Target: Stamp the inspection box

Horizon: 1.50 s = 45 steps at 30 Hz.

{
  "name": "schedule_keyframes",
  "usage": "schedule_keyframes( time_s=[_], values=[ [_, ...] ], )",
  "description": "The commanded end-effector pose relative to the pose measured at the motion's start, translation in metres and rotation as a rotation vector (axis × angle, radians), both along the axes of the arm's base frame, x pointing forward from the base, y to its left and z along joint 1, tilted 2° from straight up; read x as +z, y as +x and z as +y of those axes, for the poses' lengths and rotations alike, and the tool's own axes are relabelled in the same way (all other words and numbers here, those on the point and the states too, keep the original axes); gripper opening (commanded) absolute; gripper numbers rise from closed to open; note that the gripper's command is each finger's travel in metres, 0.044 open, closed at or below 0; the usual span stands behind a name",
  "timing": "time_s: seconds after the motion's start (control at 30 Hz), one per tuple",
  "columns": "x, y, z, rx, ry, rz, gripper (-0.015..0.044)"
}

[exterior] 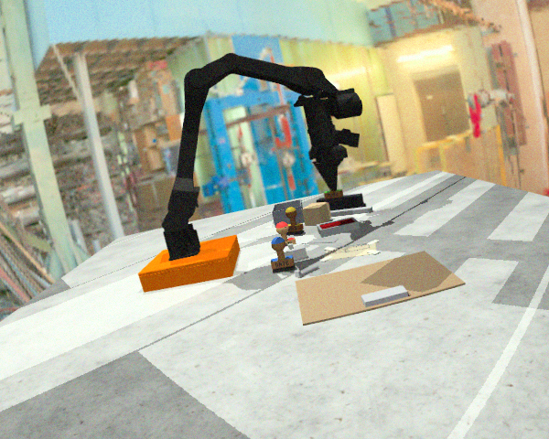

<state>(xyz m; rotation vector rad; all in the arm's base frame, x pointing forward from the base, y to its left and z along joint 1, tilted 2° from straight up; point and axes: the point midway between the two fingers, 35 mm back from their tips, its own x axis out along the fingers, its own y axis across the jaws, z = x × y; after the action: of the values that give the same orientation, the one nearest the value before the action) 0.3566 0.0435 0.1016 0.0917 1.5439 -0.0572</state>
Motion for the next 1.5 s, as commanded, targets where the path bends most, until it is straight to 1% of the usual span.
schedule_keyframes(
  time_s=[0.0,1.47],
  values=[
    [0.000,-0.003,0.006,-0.010,0.001,0.000,0.0000],
    [-0.028,-0.001,0.007,-0.006,0.001,0.000,0.0000]
  ],
)
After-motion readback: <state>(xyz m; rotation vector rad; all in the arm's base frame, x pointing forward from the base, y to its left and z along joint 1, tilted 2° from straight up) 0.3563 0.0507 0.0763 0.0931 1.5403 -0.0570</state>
